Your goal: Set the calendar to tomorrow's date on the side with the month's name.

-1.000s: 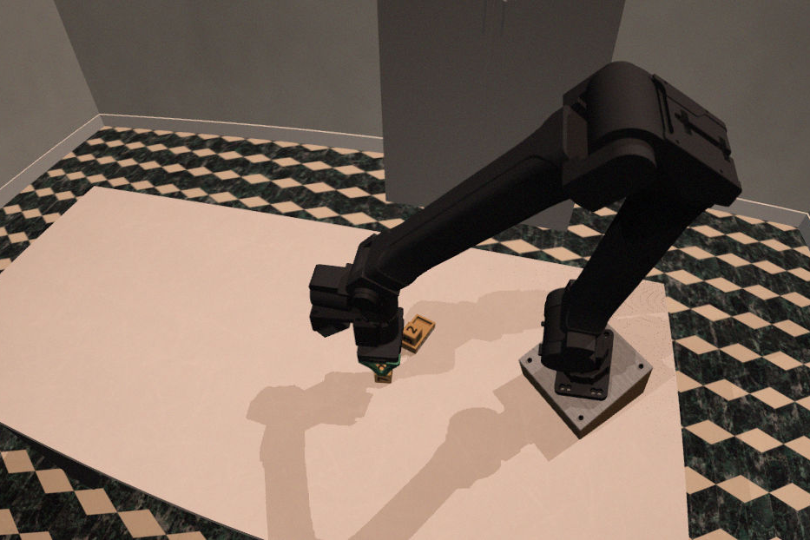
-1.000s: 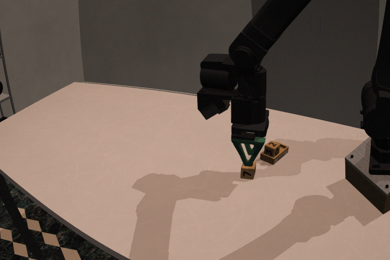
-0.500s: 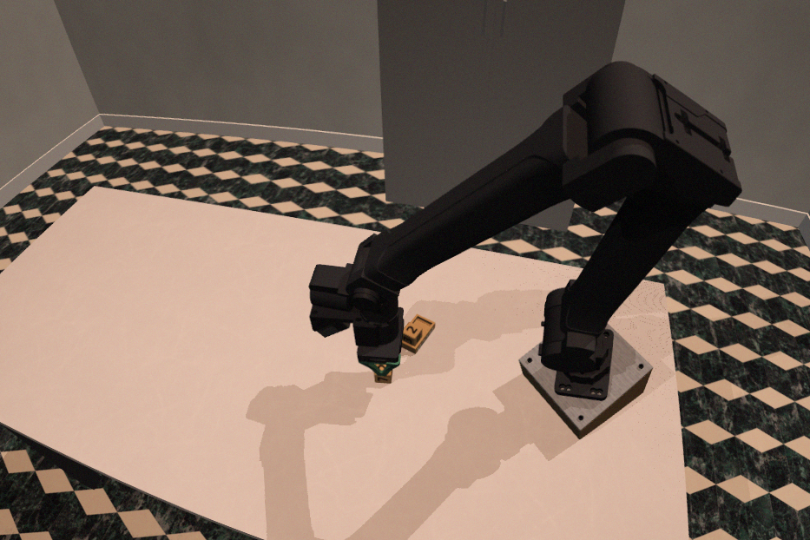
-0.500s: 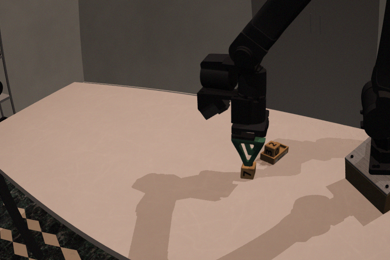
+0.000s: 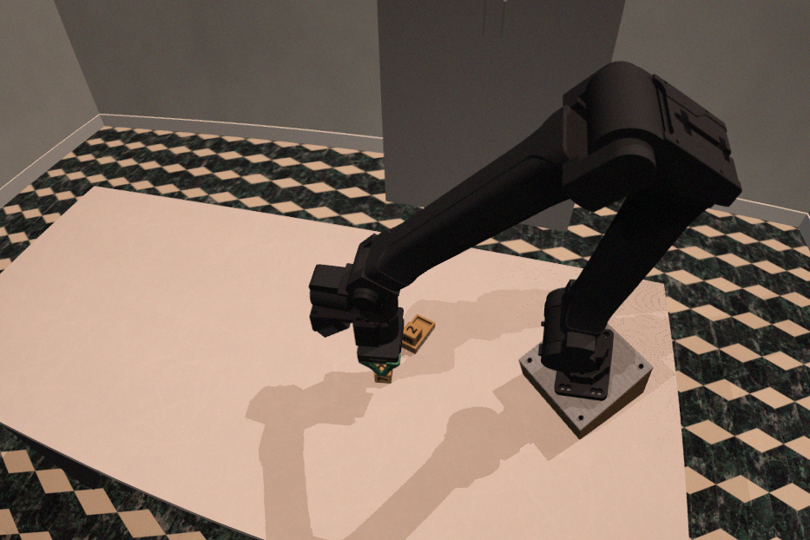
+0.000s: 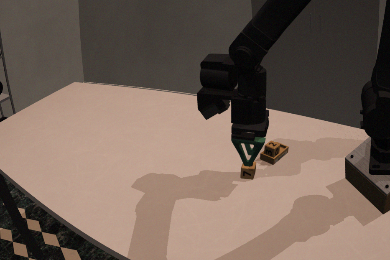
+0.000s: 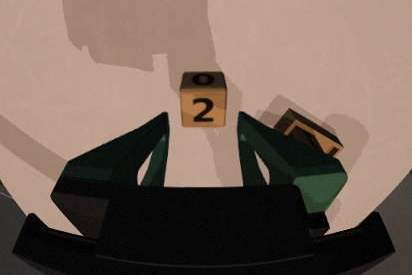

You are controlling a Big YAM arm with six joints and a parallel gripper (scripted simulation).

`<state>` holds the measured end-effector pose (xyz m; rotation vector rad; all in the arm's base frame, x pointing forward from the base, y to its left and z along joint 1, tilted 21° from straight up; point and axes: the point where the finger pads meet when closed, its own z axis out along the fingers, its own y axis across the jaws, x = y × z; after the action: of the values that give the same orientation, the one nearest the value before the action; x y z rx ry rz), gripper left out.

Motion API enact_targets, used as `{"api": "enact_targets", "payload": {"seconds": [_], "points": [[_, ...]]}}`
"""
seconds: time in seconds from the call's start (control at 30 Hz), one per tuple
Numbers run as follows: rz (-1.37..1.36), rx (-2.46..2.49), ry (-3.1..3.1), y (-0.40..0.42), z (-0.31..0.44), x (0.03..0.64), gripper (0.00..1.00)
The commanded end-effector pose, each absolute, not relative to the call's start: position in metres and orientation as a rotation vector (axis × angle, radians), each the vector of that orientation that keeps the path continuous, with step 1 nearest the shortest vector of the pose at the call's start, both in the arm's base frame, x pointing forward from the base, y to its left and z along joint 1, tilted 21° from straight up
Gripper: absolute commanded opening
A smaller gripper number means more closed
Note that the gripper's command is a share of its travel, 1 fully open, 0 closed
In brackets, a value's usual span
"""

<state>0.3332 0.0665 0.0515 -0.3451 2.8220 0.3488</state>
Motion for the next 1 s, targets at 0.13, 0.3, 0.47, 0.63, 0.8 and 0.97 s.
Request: {"api": "enact_targets", "payload": {"seconds": [0.13, 0.3, 0.47, 0.63, 0.8, 0.97], "points": [[0.345, -0.356, 2.792, 0.0732, 0.0638, 0.3526, 0.45], [0.347, -0.355, 2.800, 0.0728, 0.0607, 0.3491, 0.45], [0.347, -0.355, 2.801, 0.0728, 0.0605, 0.3488, 0.45], [0.347, -0.355, 2.801, 0.0728, 0.0605, 0.3488, 0.45], [0.347, -0.355, 2.801, 0.0728, 0.0605, 0.3488, 0.45], [0.347, -0.355, 2.801, 0.0728, 0.0605, 0.3488, 0.45]]}}
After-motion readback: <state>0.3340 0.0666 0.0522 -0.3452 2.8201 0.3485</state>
